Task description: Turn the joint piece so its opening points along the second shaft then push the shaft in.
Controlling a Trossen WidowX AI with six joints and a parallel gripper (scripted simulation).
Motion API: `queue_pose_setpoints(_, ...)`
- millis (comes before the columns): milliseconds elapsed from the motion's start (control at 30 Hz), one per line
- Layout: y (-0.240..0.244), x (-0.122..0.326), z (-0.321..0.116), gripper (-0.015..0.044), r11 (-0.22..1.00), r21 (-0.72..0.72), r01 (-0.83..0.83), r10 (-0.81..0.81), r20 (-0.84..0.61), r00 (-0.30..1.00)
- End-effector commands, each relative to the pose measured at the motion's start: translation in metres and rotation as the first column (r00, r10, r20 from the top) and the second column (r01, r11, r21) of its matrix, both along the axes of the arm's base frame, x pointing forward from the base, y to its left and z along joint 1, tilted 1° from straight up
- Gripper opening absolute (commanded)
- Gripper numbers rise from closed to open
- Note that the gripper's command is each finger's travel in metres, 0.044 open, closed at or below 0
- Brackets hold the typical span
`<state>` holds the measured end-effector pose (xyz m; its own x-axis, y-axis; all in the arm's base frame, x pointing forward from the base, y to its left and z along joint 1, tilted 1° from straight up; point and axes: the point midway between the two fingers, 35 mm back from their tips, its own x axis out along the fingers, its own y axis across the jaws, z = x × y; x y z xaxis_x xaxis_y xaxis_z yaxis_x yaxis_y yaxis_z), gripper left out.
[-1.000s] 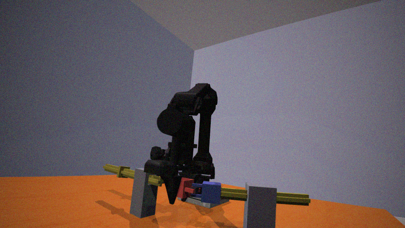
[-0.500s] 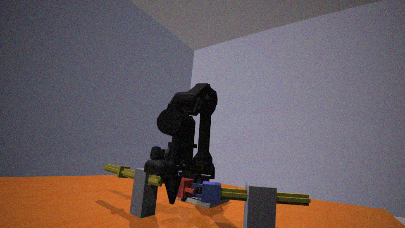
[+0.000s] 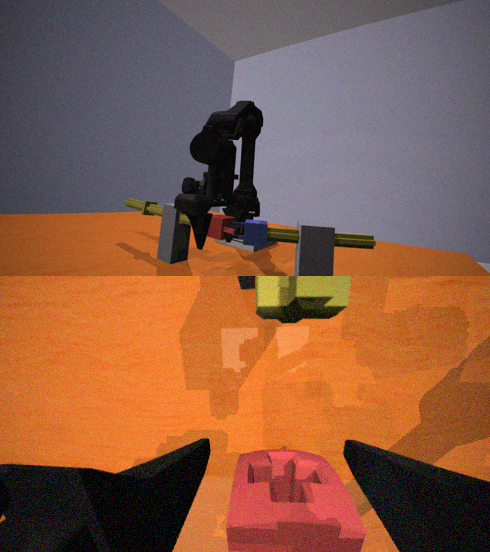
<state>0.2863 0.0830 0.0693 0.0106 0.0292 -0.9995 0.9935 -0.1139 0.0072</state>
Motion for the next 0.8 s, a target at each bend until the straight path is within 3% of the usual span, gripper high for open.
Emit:
queue_pose_setpoints(0,0.0,0.0,0.0,0.044,1.0,-0.001,-0.001,0.001,-0.001,1.0)
queue_pose_setpoints(300,0.0,0.0,0.0,0.044,1.0,-0.006,0.0,0.0,-0.002,1.0)
queue_pose_setpoints(533,0.004,0.0,0.025,0.044,0.979,-0.203,-0.005,0.0,-0.027,1.0)
queue_pose_setpoints(767,0.004,0.0,0.028,0.044,0.975,-0.224,-0.008,0.003,-0.023,1.0)
